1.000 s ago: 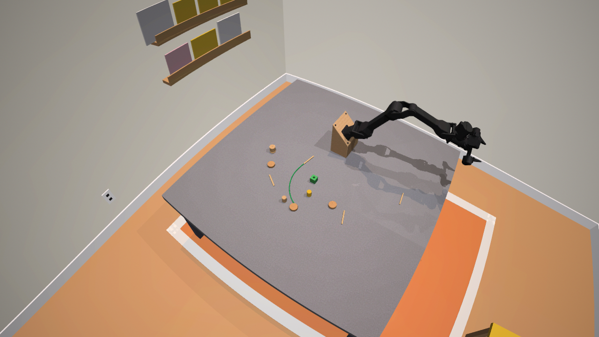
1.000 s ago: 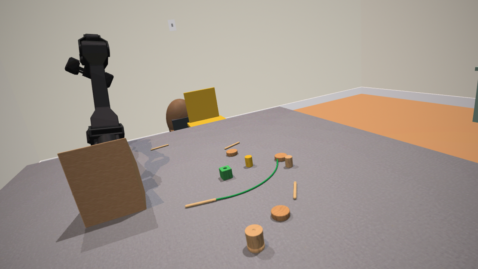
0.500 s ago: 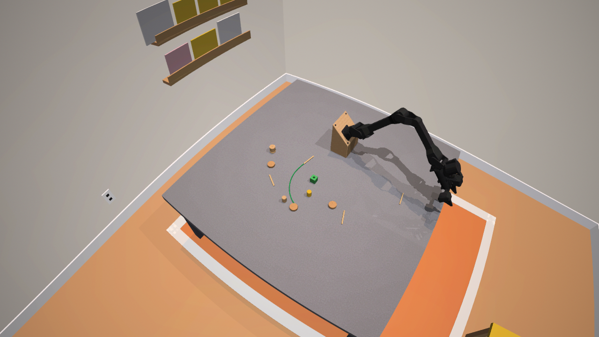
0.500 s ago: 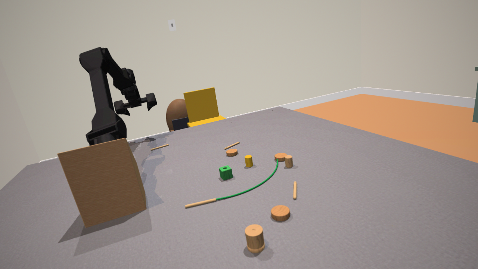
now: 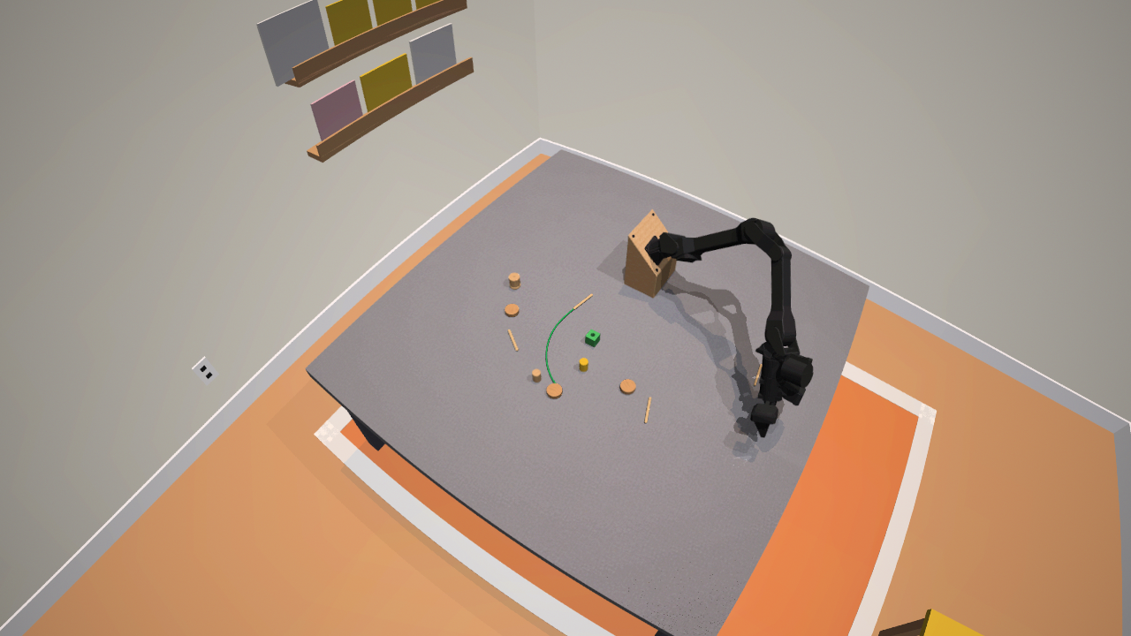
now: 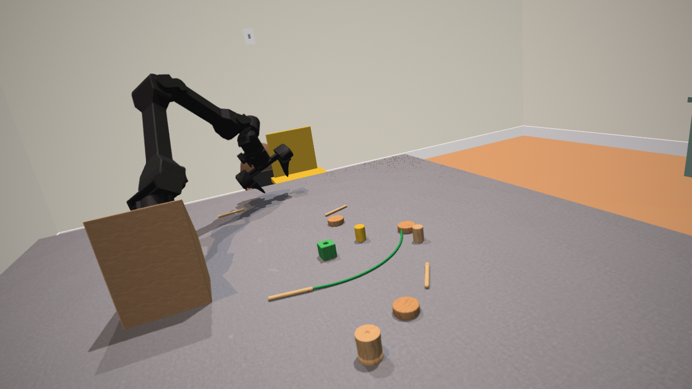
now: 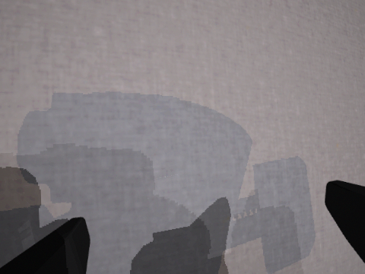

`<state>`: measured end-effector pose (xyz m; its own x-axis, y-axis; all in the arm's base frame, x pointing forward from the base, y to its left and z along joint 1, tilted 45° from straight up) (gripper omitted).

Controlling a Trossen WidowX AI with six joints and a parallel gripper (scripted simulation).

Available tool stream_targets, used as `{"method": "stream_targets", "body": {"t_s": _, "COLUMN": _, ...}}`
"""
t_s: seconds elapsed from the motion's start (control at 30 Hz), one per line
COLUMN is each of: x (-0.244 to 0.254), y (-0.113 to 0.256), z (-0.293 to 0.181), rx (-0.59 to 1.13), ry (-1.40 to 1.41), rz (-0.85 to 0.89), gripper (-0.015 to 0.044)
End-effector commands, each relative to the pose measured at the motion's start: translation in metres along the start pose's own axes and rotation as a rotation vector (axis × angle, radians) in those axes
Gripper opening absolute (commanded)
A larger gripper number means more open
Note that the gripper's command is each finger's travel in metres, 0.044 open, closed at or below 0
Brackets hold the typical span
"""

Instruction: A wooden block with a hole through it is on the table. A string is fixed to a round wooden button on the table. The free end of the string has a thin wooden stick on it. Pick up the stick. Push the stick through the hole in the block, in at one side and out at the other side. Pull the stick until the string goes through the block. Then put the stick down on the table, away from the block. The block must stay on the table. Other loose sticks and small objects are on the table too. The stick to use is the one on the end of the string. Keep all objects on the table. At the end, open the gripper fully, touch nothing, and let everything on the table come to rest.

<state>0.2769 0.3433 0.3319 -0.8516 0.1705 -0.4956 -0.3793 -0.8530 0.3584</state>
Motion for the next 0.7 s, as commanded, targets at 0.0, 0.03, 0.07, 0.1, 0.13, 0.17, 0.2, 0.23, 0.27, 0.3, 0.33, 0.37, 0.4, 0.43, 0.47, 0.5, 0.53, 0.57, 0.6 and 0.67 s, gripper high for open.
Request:
{"method": "stream_targets", "body": {"t_s": 0.0, "x": -0.015, "y": -0.004, "z": -0.065, "rx": 0.145, "ry": 0.006, "rz": 0.013, "gripper": 0.0440}}
{"method": "stream_targets", "body": {"t_s": 0.03, "x": -0.018, "y": -0.004, "z": -0.075, "rx": 0.168, "ry": 0.005, "rz": 0.015, "gripper": 0.0440}}
{"method": "stream_targets", "body": {"t_s": 0.07, "x": -0.020, "y": -0.003, "z": -0.085, "rx": 0.188, "ry": 0.008, "rz": 0.020, "gripper": 0.0440}}
{"method": "stream_targets", "body": {"t_s": 0.1, "x": -0.022, "y": -0.003, "z": -0.097, "rx": 0.211, "ry": 0.012, "rz": 0.028, "gripper": 0.0440}}
{"method": "stream_targets", "body": {"t_s": 0.13, "x": -0.024, "y": -0.002, "z": -0.111, "rx": 0.237, "ry": 0.015, "rz": 0.037, "gripper": 0.0440}}
{"method": "stream_targets", "body": {"t_s": 0.17, "x": -0.026, "y": 0.000, "z": -0.125, "rx": 0.263, "ry": 0.018, "rz": 0.047, "gripper": 0.0440}}
{"method": "stream_targets", "body": {"t_s": 0.2, "x": -0.027, "y": 0.002, "z": -0.142, "rx": 0.290, "ry": 0.021, "rz": 0.062, "gripper": 0.0440}}
{"method": "stream_targets", "body": {"t_s": 0.23, "x": -0.029, "y": 0.005, "z": -0.159, "rx": 0.318, "ry": 0.022, "rz": 0.078, "gripper": 0.0440}}
{"method": "stream_targets", "body": {"t_s": 0.27, "x": -0.029, "y": 0.009, "z": -0.176, "rx": 0.345, "ry": 0.022, "rz": 0.095, "gripper": 0.0440}}
{"method": "stream_targets", "body": {"t_s": 0.3, "x": -0.030, "y": 0.012, "z": -0.192, "rx": 0.367, "ry": 0.020, "rz": 0.111, "gripper": 0.0440}}
{"method": "stream_targets", "body": {"t_s": 0.33, "x": -0.030, "y": 0.016, "z": -0.206, "rx": 0.388, "ry": 0.018, "rz": 0.127, "gripper": 0.0440}}
{"method": "stream_targets", "body": {"t_s": 0.37, "x": -0.029, "y": 0.021, "z": -0.222, "rx": 0.408, "ry": 0.014, "rz": 0.144, "gripper": 0.0440}}
{"method": "stream_targets", "body": {"t_s": 0.4, "x": -0.028, "y": 0.026, "z": -0.237, "rx": 0.427, "ry": 0.010, "rz": 0.162, "gripper": 0.0440}}
{"method": "stream_targets", "body": {"t_s": 0.43, "x": -0.027, "y": 0.032, "z": -0.253, "rx": 0.445, "ry": 0.003, "rz": 0.181, "gripper": 0.0440}}
{"method": "stream_targets", "body": {"t_s": 0.47, "x": -0.025, "y": 0.039, "z": -0.268, "rx": 0.460, "ry": -0.004, "rz": 0.200, "gripper": 0.0440}}
{"method": "stream_targets", "body": {"t_s": 0.5, "x": -0.023, "y": 0.045, "z": -0.282, "rx": 0.474, "ry": -0.010, "rz": 0.219, "gripper": 0.0440}}
{"method": "stream_targets", "body": {"t_s": 0.53, "x": -0.020, "y": 0.052, "z": -0.298, "rx": 0.484, "ry": -0.015, "rz": 0.243, "gripper": 0.0440}}
{"method": "stream_targets", "body": {"t_s": 0.57, "x": -0.016, "y": 0.060, "z": -0.313, "rx": 0.492, "ry": -0.021, "rz": 0.267, "gripper": 0.0440}}
{"method": "stream_targets", "body": {"t_s": 0.6, "x": -0.012, "y": 0.067, "z": -0.327, "rx": 0.496, "ry": -0.028, "rz": 0.289, "gripper": 0.0440}}
{"method": "stream_targets", "body": {"t_s": 0.67, "x": -0.003, "y": 0.084, "z": -0.354, "rx": 0.498, "ry": -0.046, "rz": 0.332, "gripper": 0.0440}}
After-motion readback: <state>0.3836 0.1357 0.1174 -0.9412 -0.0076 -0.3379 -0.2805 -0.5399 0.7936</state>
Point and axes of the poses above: the point midway between the two fingers, 35 mm back from their tips, its own y axis back along the fingers, its own x axis across the jaws, z = x × y, the point moved 4 cm from there along y, back along the fingers, and after that the axes turned 12 degrees about y, right-handed, at the moved point
